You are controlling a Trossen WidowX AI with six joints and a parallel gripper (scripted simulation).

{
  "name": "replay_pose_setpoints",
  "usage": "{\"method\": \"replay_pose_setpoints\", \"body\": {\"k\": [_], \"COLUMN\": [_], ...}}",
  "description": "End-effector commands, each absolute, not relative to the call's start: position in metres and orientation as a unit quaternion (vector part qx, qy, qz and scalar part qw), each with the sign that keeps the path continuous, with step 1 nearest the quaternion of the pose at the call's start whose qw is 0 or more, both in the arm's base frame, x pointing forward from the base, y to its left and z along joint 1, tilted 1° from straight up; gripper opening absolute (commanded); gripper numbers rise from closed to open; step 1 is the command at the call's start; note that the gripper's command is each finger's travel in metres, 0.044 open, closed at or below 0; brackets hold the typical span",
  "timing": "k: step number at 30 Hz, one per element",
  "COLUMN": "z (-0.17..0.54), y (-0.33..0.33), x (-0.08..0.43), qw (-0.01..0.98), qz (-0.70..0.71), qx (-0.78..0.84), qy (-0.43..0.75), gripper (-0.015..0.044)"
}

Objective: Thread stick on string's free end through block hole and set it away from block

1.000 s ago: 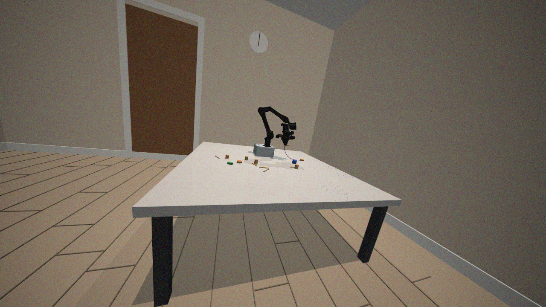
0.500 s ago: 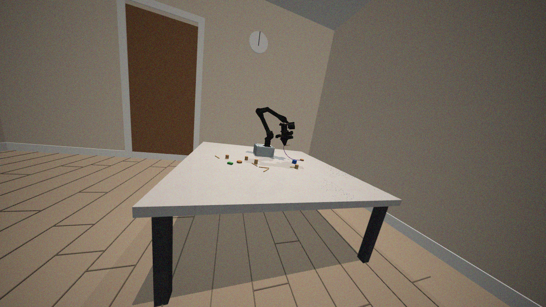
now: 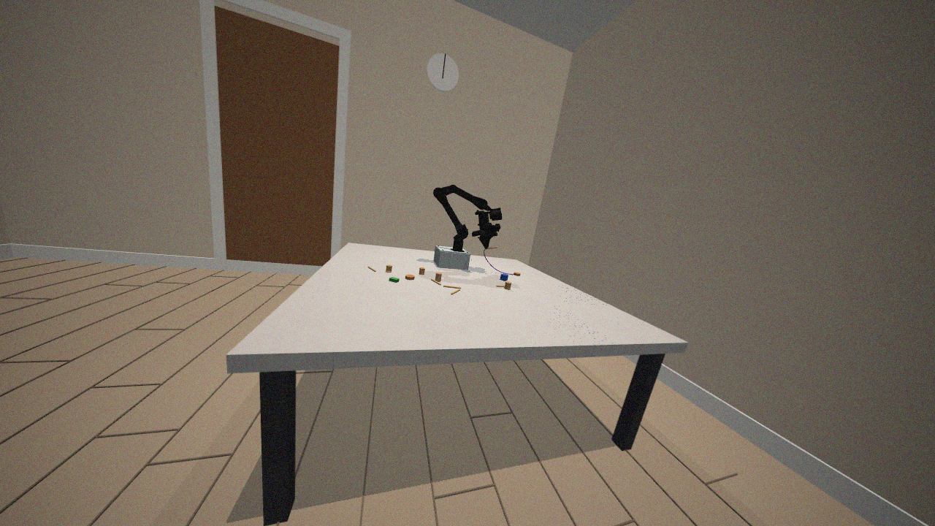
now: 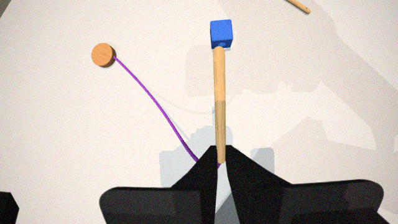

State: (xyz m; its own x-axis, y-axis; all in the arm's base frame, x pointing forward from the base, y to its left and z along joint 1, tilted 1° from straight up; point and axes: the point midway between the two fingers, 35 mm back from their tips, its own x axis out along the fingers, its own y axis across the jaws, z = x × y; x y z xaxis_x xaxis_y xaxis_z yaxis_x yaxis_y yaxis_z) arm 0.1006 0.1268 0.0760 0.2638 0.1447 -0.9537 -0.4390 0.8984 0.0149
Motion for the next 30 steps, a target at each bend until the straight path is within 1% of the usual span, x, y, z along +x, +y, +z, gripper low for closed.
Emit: {"method": "replay_pose_setpoints", "body": {"k": [1,30], "z": [0.076,0.059], "y": [0.126,0.141], "x": [0.097,0.107], "qw": [0.782,0.758], "qz": [0.201,0.186], "qx": [-0.136,-0.145], "qy": [0.575,0.609], "gripper": [0.0000,0.0000]}}
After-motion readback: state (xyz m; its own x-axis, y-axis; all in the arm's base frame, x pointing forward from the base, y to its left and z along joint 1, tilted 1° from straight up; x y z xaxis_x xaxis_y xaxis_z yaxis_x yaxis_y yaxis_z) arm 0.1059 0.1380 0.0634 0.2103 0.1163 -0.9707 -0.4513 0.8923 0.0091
